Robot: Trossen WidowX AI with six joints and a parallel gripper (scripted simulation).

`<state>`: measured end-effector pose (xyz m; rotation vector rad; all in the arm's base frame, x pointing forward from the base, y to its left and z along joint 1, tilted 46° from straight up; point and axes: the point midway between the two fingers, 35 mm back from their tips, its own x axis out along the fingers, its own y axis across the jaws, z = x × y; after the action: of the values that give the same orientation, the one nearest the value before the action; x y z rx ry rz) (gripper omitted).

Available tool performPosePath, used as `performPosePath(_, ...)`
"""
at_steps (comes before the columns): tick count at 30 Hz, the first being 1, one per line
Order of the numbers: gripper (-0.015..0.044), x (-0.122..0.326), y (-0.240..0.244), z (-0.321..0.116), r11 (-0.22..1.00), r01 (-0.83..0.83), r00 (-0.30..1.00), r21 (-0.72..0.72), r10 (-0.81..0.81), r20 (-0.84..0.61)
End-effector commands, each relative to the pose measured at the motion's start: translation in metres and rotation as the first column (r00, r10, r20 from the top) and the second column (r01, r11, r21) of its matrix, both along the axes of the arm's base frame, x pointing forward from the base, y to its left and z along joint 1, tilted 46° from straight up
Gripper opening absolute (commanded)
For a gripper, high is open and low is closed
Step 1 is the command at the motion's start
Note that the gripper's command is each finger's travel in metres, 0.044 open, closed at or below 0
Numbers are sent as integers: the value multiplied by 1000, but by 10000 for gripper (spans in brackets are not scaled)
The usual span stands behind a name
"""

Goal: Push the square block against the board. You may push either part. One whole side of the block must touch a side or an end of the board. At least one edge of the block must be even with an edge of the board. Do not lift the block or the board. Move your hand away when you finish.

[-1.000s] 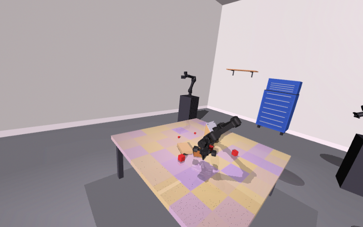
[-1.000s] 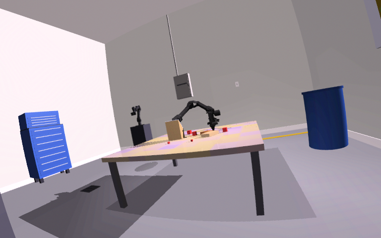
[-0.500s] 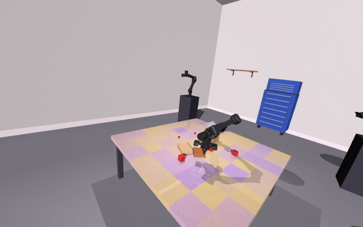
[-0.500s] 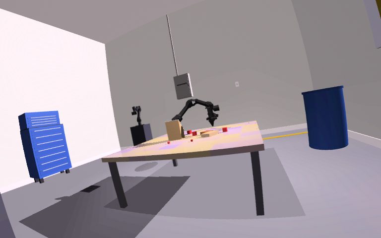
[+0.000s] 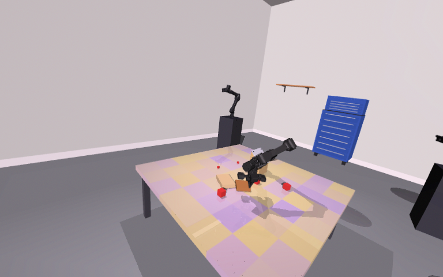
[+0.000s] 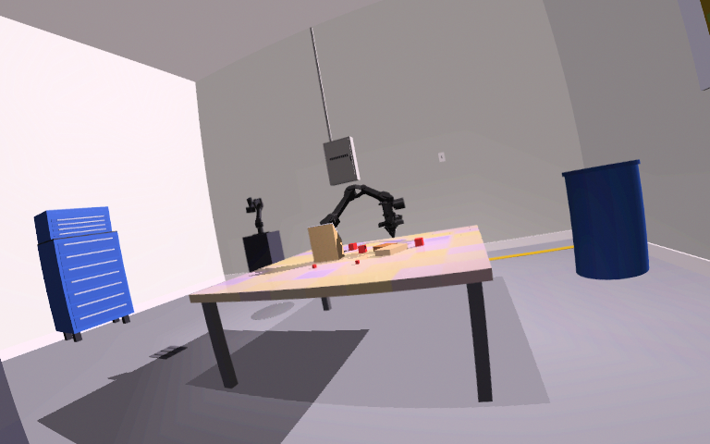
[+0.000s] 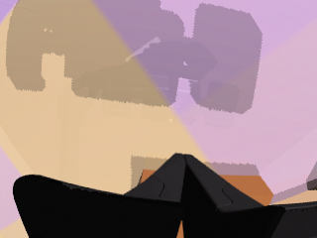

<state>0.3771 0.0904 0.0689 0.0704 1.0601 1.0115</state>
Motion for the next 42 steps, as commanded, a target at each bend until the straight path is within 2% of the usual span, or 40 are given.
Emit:
performPosePath(1,0,-7,32,-28,999,-37,999,3,37,3)
performPosePath(42,0,-31,16,-52,999,-39,999,1,39,3)
